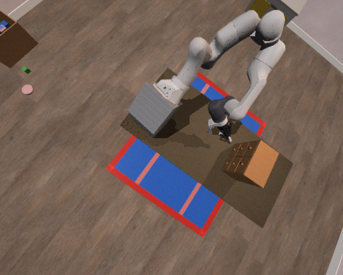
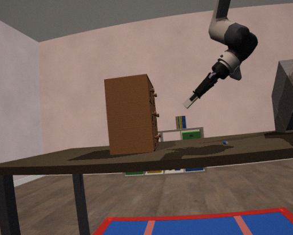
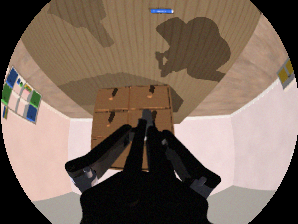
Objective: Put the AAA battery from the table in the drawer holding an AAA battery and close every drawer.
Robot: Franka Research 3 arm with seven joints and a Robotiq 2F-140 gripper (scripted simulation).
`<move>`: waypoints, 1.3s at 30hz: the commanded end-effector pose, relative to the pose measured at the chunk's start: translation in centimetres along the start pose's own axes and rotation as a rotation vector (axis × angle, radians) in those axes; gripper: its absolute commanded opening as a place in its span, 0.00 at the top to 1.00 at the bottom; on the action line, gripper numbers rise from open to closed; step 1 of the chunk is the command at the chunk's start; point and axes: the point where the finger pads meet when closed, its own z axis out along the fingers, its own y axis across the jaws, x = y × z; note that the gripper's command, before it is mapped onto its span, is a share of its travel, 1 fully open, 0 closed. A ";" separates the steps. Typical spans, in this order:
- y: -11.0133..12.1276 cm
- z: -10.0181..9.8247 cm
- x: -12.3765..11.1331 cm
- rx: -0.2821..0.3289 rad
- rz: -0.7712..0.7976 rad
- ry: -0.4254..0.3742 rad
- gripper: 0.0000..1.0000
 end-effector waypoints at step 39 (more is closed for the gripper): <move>1.1 2.9 -0.8 -0.072 -0.204 -0.324 0.80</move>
